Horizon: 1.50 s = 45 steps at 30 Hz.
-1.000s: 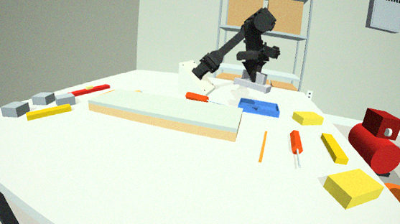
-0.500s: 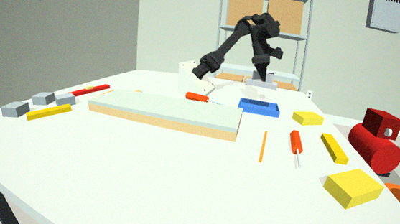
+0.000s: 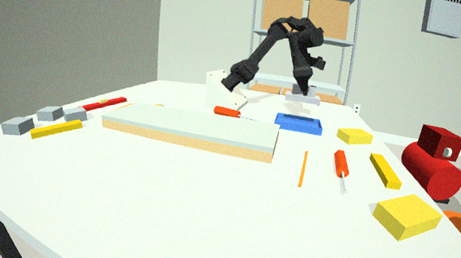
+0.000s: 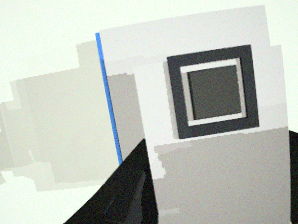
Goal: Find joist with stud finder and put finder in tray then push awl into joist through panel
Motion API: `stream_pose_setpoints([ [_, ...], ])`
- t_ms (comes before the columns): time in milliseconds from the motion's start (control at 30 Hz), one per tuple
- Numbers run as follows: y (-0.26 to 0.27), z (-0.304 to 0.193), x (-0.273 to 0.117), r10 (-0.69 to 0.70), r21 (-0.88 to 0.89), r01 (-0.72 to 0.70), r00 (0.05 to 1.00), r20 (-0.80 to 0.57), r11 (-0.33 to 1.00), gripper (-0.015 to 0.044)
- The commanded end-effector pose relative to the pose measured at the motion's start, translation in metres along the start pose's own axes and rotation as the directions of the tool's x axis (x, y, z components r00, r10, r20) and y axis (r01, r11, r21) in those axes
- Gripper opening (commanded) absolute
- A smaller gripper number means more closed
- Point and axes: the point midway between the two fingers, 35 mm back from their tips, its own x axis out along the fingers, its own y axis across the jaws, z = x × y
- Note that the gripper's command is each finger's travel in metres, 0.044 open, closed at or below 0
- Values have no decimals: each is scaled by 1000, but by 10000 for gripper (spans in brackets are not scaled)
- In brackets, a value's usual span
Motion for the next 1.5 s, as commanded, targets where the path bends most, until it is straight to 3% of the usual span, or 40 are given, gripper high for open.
stream_pose_setpoints([
  [0,-1,-1,4,-5,-3,5,1000,-1,1000,0],
  [1467,-1,-18,62,-3,-4,3,1000,0,1000,0],
])
